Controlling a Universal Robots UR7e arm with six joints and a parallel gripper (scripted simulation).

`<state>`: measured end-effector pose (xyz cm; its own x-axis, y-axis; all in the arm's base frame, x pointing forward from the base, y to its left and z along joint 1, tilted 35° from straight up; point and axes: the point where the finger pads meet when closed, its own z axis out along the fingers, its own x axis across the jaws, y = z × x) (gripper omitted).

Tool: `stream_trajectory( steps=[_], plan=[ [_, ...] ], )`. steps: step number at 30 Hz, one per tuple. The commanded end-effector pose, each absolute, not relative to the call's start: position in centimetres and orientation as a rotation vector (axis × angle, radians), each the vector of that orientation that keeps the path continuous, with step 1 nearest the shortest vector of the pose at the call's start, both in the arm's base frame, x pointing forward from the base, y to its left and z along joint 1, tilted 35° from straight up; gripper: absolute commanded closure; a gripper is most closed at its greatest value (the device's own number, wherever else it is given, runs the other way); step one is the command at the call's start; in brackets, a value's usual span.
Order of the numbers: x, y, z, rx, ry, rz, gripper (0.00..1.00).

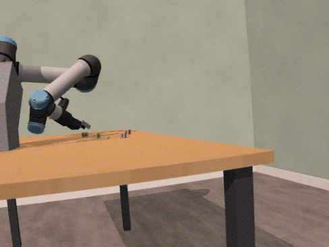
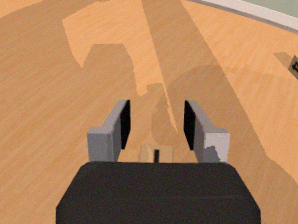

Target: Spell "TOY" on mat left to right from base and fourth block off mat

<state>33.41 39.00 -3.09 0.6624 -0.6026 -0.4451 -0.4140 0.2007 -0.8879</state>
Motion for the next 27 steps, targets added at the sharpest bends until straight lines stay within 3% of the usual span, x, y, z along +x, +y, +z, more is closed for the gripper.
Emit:
stream_trajectory(
  steps=[1,27],
  plan=[
    [33.5,38.3,-2.1,-1.420,0.915,-0.162,0.21],
    [35.1,38.6,-2.2,-1.462,0.936,-0.162,0.21]
  ],
)
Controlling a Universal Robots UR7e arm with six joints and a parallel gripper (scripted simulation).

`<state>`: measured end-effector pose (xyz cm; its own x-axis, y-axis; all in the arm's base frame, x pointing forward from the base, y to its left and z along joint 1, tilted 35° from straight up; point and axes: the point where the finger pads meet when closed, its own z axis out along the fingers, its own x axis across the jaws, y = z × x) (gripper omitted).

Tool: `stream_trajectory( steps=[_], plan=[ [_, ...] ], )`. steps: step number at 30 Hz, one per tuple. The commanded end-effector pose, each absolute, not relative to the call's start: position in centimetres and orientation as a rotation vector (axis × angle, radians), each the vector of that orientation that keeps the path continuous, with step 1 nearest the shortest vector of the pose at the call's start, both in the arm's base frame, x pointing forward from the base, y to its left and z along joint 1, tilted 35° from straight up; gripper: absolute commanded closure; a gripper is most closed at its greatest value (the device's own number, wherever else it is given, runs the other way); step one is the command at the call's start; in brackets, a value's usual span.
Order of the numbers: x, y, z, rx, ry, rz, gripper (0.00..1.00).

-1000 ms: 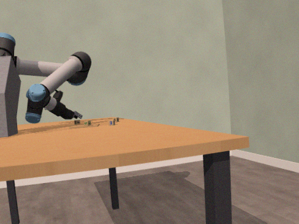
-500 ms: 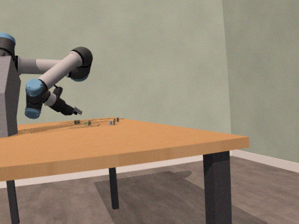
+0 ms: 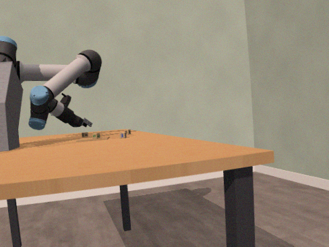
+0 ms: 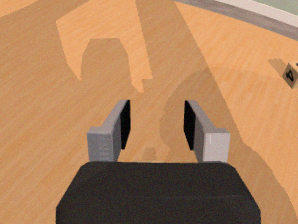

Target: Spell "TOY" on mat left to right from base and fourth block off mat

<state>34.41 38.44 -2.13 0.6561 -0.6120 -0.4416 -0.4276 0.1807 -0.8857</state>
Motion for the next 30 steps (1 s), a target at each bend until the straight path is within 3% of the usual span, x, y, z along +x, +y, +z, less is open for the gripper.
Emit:
stream_trajectory(
  steps=[1,30],
  plan=[
    [35.4,38.6,-2.2,-1.468,0.940,-0.161,0.21],
    [43.2,39.8,-2.6,-1.802,1.059,-0.091,0.21]
  ],
)
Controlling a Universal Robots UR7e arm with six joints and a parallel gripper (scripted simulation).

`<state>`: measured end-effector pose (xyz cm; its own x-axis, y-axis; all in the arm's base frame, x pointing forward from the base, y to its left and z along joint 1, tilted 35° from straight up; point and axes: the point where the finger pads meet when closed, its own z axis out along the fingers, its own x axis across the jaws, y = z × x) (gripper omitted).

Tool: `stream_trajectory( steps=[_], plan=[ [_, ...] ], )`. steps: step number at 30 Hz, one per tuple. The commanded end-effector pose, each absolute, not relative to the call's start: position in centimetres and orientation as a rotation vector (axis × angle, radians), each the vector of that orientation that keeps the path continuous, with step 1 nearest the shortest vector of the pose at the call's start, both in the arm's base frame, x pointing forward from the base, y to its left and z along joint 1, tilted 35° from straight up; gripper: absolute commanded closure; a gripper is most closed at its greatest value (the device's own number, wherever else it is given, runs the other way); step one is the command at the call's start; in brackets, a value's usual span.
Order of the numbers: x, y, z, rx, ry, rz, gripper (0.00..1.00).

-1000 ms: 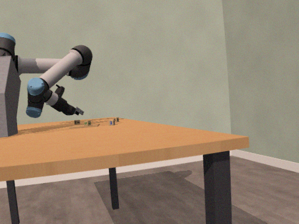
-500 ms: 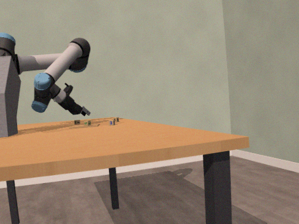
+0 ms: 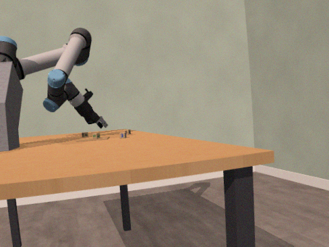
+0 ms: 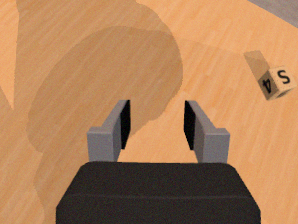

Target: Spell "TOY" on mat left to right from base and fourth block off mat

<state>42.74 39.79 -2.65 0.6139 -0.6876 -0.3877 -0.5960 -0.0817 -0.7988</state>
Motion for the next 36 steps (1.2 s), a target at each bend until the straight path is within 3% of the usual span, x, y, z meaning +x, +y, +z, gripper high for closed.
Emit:
stream_trajectory(
  steps=[1,16,36],
  plan=[
    [43.3,39.8,-2.6,-1.820,1.063,-0.084,0.21],
    [42.6,39.1,-1.8,-2.053,1.091,0.047,0.21],
    [36.8,37.4,0.0,-2.273,1.066,0.263,0.21]
  ],
)
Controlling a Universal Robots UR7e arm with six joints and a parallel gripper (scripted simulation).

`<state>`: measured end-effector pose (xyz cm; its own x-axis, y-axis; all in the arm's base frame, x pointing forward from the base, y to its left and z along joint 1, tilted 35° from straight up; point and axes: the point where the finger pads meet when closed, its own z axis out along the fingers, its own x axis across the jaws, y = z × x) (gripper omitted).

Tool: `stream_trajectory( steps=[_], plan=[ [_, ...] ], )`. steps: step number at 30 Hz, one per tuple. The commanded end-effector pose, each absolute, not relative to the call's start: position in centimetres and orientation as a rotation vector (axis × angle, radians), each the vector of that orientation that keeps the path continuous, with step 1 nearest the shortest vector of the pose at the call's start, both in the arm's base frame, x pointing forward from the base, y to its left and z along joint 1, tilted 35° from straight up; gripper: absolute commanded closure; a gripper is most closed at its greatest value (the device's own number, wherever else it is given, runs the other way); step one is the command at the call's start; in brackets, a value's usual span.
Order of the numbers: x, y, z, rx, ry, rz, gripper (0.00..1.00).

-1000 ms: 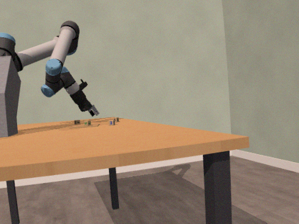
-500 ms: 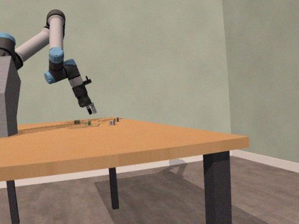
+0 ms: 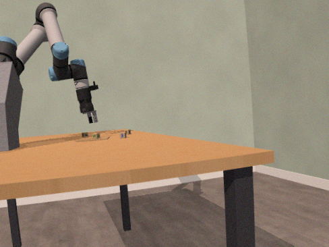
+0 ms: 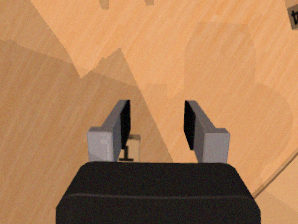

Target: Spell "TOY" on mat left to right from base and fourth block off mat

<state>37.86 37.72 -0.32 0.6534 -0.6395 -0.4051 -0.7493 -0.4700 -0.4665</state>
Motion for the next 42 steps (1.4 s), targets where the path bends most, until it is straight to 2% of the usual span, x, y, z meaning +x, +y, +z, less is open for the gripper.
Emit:
stream_trajectory(
  steps=[1,12,26,27,42],
  plan=[
    [36.5,37.4,0.1,-2.281,1.064,0.272,0.21],
    [34.1,36.8,0.7,-2.329,1.048,0.344,0.21],
    [33.6,36.7,0.9,-2.339,1.044,0.359,0.21],
    [33.6,36.7,0.9,-2.339,1.044,0.359,0.00],
    [33.6,36.7,0.9,-2.336,1.050,0.361,0.00]
  ],
)
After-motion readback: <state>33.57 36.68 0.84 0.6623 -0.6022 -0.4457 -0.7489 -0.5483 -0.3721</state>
